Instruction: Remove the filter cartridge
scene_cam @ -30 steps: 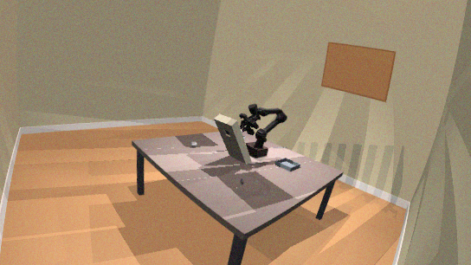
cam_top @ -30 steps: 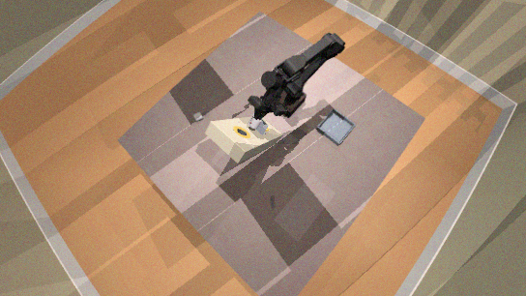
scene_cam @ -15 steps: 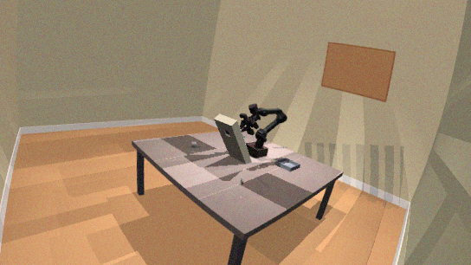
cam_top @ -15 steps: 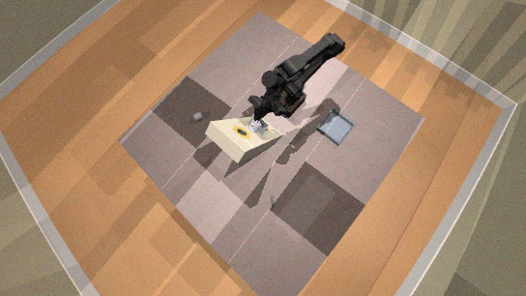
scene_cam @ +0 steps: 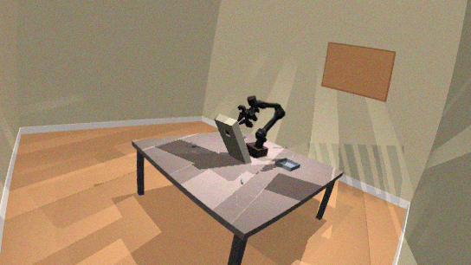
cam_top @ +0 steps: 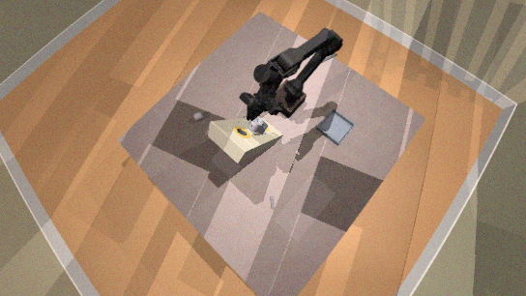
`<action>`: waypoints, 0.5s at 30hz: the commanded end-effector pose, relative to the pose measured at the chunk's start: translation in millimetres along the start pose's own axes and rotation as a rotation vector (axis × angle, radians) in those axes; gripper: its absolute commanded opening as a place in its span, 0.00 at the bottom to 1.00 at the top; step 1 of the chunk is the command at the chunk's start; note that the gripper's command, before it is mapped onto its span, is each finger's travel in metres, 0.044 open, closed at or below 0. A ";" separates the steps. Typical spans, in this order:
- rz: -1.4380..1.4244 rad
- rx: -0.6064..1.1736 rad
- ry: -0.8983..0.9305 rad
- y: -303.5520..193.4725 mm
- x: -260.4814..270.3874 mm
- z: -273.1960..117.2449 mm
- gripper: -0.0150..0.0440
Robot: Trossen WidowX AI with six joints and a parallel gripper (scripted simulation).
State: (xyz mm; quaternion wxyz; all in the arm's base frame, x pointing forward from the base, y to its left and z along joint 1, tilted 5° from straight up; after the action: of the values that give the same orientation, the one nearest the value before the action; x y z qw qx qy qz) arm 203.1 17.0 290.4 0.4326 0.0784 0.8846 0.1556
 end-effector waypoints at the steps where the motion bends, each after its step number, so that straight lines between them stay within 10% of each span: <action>1: 0.002 0.001 -0.003 3.0 -9.1 -3.6 0.52; 11: -0.001 -0.001 -0.003 21.5 -60.9 -45.9 0.96; 15: 0.256 0.034 0.066 16.4 -47.9 -34.7 0.78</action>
State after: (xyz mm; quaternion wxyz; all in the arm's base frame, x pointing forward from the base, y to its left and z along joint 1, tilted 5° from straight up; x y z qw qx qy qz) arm 202.5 11.6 361.7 0.4192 0.1231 0.8826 0.1734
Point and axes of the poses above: the point midway between the two fingers, 35 mm back from their tips, its own z axis out along the fingers, its own x axis across the jaws, y = z × x, the point moved 9 cm from there along -z, back along the fingers, and after that the axes turned 11 degrees about z, right-handed, at the moved point
